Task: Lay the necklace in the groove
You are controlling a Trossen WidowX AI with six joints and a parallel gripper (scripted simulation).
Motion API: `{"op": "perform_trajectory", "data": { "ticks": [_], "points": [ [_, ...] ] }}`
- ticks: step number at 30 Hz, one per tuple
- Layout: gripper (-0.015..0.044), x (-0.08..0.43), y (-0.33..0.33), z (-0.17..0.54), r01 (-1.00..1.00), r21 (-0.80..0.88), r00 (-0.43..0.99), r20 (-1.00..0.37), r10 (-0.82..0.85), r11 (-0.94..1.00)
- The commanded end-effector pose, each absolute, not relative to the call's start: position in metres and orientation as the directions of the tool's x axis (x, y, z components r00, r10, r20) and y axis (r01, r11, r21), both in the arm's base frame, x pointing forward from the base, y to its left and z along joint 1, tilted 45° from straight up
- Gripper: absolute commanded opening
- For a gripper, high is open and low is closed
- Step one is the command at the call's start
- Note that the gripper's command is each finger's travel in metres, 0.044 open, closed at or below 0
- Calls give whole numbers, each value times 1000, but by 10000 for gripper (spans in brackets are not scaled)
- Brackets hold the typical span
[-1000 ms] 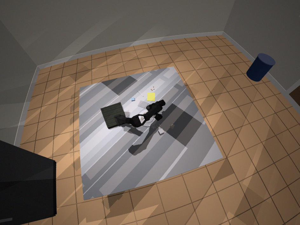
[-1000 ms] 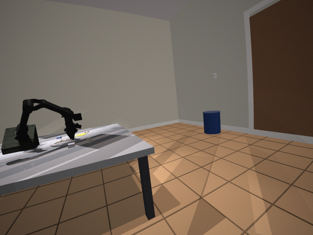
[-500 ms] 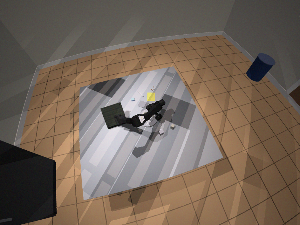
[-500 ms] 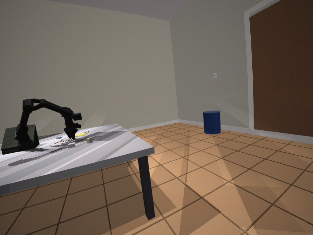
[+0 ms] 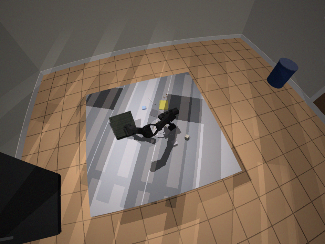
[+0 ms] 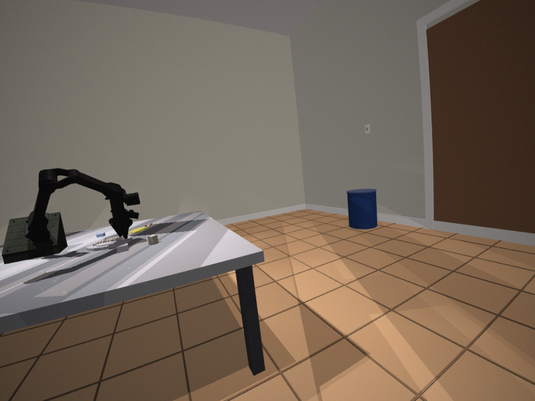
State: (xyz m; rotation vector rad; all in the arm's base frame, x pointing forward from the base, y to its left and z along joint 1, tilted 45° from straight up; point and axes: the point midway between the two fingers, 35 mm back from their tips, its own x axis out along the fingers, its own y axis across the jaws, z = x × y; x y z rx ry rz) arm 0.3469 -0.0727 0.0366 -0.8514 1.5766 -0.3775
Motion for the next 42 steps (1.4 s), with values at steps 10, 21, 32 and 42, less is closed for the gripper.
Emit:
{"op": "perform_trajectory", "data": {
  "ticks": [10,21,32,42],
  "points": [
    [440,347,-73,38,-299,-677,17,-708,-706,672],
    [440,347,-73,38,-299,-677,17,-708,-706,672],
    [204,291,-49,44,-4,-701,15,-713,-701,713],
    [120,231,-37,45,292,-671,12,-710,-704,682]
  ]
}}
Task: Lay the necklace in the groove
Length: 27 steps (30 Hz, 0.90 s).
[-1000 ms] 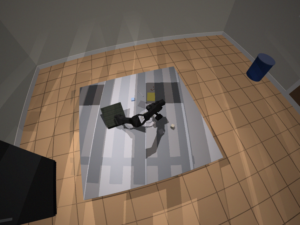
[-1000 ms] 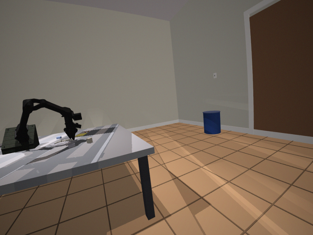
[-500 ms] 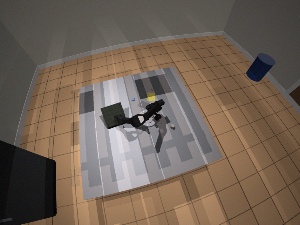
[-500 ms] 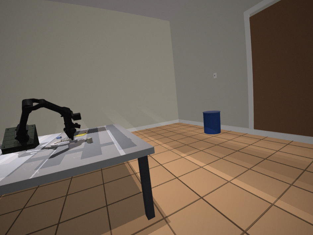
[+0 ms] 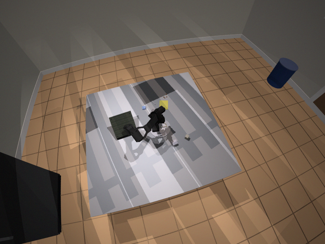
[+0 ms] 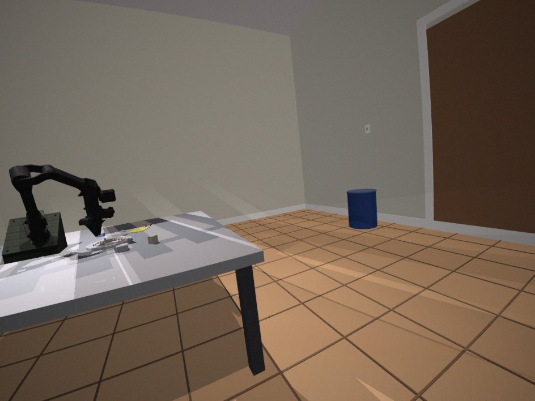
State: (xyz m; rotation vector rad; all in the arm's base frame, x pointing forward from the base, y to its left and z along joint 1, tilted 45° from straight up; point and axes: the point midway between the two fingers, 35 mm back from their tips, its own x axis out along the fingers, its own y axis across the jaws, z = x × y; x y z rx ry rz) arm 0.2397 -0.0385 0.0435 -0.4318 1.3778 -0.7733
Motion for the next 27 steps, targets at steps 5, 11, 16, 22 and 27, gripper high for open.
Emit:
{"op": "perform_trajectory", "data": {
  "ticks": [5,11,16,22,27],
  "points": [
    [120,231,-38,44,292,-671,12,-710,-704,682],
    [120,232,-42,39,290,-672,11,-709,-705,681],
    [120,232,-45,35,291,-672,11,-710,-705,681],
    [120,232,-53,28,291,-671,12,-710,-704,682],
    [120,232,-59,22,292,-671,12,-710,-705,681]
  ]
}}
